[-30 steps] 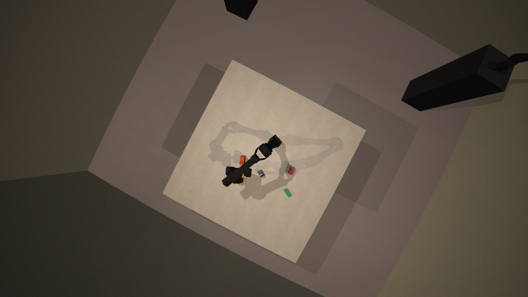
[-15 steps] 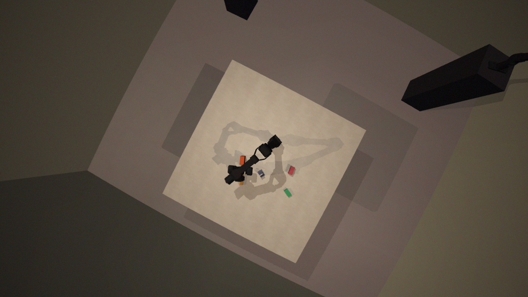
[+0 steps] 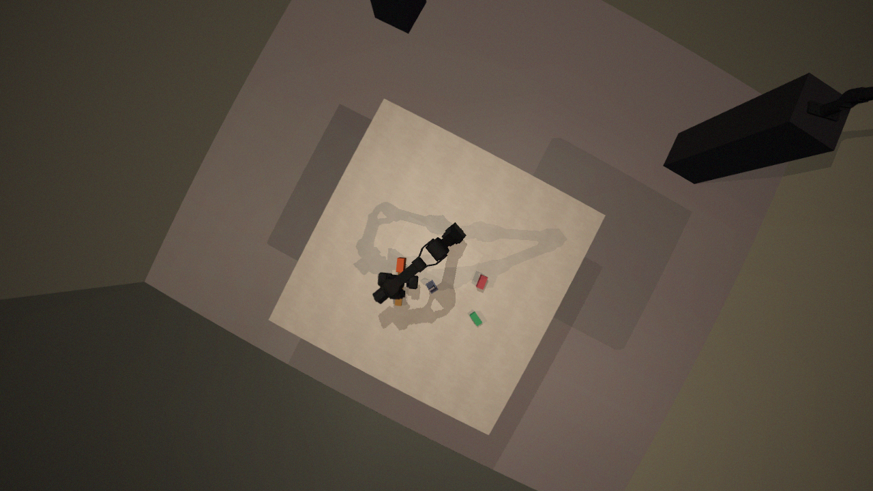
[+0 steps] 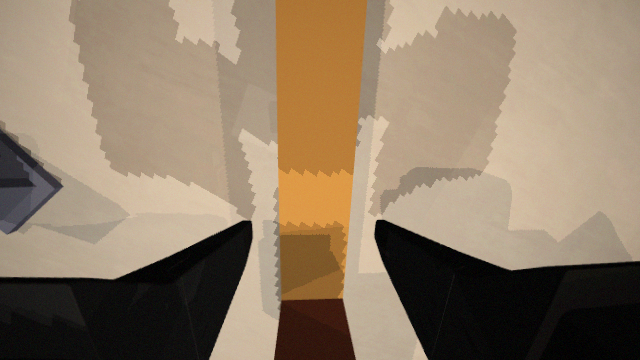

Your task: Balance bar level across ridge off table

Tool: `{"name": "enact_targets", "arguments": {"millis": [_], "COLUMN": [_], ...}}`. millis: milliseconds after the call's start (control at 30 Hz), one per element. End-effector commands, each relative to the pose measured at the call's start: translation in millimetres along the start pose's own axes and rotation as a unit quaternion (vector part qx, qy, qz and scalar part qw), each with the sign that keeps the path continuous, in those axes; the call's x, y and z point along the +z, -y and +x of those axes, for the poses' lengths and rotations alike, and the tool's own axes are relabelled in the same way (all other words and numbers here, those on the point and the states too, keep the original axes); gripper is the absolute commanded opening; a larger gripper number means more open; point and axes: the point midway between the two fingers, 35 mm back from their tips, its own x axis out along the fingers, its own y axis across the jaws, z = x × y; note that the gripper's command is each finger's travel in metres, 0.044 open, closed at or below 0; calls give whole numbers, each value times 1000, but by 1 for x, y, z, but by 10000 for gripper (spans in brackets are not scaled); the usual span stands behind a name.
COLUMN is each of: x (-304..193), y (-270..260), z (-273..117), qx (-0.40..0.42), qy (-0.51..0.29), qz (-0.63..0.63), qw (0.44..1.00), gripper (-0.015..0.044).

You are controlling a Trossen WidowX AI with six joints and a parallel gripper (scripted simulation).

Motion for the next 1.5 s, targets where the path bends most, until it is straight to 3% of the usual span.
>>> {"name": "enact_targets", "arguments": {"millis": [0, 367, 600, 833, 933, 1467], "x": [0, 0, 0, 0, 0, 4], "y": [-1, -1, 0, 0, 0, 4], "z": [3, 3, 3, 3, -1, -42], "qx": [1, 1, 0, 0, 0, 0], "qy": [2, 2, 0, 0, 0, 1], "qz": [2, 2, 0, 0, 0, 1], "qw": [1000, 1000, 1000, 1000, 1000, 1000], "gripper": [315, 315, 131, 85, 6, 0]}}
